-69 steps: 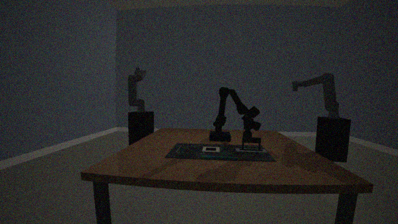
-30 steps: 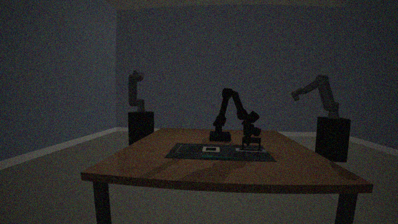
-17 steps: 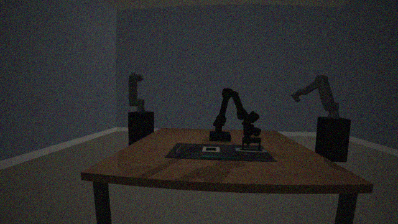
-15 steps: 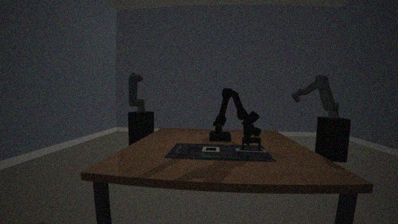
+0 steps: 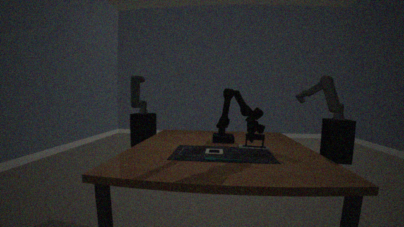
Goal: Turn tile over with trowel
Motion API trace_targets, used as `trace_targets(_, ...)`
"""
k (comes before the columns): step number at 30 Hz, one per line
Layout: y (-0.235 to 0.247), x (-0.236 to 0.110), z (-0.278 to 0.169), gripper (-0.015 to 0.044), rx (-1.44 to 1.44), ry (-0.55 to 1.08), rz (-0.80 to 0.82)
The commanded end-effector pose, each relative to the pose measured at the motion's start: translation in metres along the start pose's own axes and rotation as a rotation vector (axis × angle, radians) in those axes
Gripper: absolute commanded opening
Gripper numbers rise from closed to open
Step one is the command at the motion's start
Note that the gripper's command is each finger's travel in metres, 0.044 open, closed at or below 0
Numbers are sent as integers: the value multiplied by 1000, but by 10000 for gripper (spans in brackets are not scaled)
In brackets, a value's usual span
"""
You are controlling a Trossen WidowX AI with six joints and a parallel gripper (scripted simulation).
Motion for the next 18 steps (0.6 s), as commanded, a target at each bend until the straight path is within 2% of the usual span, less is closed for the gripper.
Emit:
trace_targets(1,-19,-14,3,0,17,-15,-24)
trace_targets(5,-20,-12,0,0,19,-18,-22)
trace_targets(18,-34,14,-63,0,51,-78,-1)
Point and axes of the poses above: the point midway between the two fingers, 35 mm back from their tips, its own x axis out along the fingers, its own y axis across the jaws, z = x × y, the point moved 4 cm from there along -x, back along the fingers, and after that the axes turned 5 degrees about x, right-handed, at the moved point
